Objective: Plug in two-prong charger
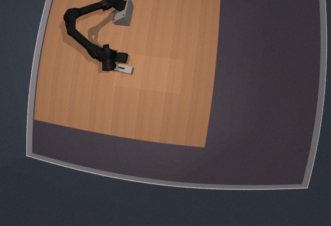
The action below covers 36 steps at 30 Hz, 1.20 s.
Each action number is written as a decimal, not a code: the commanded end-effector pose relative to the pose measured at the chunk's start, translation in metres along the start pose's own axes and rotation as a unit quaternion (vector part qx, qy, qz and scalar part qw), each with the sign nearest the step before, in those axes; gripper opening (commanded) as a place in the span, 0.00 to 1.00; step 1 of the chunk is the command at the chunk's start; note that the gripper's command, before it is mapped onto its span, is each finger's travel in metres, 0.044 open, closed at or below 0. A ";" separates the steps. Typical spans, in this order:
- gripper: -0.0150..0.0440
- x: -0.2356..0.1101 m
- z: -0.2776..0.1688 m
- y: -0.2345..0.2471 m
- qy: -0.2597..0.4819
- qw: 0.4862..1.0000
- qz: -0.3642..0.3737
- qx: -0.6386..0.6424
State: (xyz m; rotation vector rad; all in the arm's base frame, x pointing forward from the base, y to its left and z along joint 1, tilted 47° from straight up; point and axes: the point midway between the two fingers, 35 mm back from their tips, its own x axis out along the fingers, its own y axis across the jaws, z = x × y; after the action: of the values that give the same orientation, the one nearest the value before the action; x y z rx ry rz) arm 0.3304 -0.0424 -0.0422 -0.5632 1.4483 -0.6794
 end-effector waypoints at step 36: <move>0.25 -0.001 0.009 -0.001 -0.001 1.000 -0.002 -0.002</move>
State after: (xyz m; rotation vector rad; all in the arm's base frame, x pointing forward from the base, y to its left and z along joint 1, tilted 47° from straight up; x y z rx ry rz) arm 0.3370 -0.0425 -0.0415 -0.5638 1.4491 -0.6794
